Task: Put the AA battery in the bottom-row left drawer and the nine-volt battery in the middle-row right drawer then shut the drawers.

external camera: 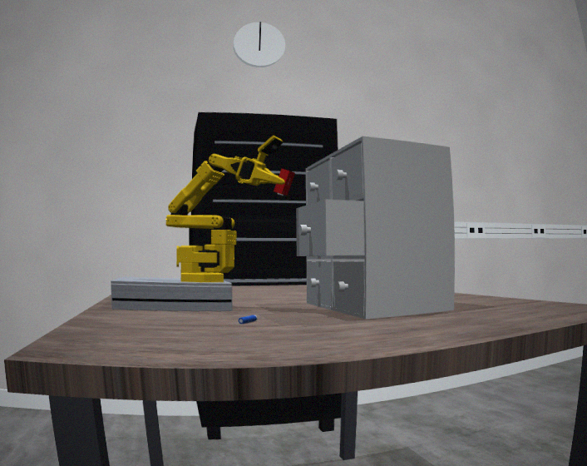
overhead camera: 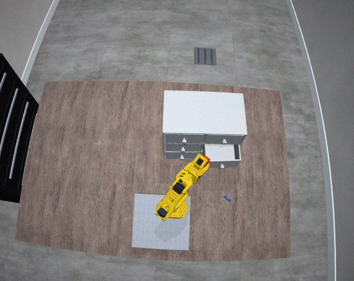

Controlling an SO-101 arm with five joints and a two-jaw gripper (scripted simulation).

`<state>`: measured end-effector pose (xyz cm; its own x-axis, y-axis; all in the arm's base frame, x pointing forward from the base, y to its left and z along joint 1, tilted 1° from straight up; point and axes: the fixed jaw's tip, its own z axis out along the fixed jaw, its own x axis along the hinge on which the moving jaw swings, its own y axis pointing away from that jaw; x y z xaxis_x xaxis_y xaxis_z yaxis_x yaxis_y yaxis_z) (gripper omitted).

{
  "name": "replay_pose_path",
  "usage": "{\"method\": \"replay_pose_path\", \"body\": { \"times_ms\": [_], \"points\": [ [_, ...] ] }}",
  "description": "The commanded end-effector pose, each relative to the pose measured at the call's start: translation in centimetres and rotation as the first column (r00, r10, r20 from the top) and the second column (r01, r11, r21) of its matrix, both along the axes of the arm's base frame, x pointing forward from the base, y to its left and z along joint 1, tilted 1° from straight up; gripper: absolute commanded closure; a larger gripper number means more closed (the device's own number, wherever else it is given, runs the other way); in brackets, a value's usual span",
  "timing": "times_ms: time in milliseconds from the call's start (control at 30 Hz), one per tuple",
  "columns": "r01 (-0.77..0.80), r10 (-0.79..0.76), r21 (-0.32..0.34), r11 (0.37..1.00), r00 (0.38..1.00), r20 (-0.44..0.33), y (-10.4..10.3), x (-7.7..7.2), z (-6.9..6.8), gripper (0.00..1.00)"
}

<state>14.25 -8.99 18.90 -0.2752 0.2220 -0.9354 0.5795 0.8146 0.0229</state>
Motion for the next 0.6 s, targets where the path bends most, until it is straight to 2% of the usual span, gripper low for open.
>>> {"method": "replay_pose_path", "body": {
  "times_ms": [0, 167, 333, 400, 567],
  "points": [
    [0.021, -0.021, -0.011, 1.0, 1.0, 0.006, -1.5, 1.4, 0.6, 1.0],
    [0.048, -0.048, -0.011, 0.999, 0.999, 0.006, -3.6, 3.2, 0.6, 1.0],
    [0.074, -0.074, -0.011, 0.997, 0.997, 0.005, -5.8, 5.0, 0.0, 1.0],
    [0.074, -0.074, -0.011, 0.997, 0.997, 0.005, -5.8, 5.0, 0.0, 1.0],
    [0.1, -0.1, -0.012, 0.995, 0.995, 0.005, -8.0, 6.6, -1.1, 1.0]
  ]
}}
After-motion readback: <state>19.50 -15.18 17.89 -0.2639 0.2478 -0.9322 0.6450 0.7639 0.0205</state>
